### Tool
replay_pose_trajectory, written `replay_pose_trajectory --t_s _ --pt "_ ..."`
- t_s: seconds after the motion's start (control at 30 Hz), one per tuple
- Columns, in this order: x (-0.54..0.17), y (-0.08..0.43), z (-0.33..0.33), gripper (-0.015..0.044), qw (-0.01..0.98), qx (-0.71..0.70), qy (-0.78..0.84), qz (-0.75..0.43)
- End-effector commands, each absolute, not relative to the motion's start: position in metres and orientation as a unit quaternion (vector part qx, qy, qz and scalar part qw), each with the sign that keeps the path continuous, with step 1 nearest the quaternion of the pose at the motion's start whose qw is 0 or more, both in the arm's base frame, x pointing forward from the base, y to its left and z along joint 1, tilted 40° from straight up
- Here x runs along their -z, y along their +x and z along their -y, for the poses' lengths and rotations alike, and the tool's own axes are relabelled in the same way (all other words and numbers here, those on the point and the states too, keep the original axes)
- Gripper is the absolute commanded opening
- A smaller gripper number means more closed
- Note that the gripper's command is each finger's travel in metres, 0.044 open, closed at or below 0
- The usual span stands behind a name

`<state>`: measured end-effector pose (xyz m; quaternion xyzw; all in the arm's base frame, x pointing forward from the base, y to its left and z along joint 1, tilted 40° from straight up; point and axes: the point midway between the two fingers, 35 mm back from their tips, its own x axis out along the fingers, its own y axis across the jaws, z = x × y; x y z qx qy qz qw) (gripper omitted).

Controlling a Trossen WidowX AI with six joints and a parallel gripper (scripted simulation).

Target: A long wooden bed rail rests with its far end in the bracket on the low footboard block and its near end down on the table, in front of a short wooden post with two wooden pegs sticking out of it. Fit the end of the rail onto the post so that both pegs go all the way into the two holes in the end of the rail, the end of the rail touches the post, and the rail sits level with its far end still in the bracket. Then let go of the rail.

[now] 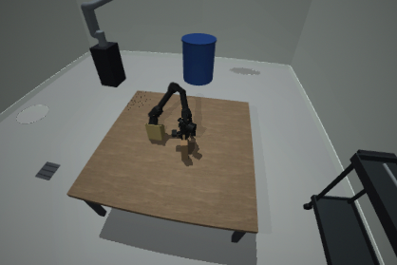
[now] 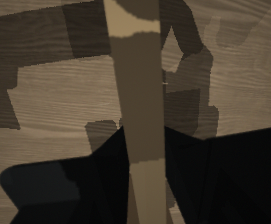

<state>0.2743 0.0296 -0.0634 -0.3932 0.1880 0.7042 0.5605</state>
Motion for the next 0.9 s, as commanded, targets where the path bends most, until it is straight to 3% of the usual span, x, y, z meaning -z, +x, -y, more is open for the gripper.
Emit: replay_pose_trajectory --t_s 0.0,0.87 --pt "0.0631 0.2769 -0.0259 0.0 0.563 -0.701 -0.396 -0.187" --pt "0.0674 0.2796 -0.0206 0.0 0.563 -0.701 -0.396 -0.187"
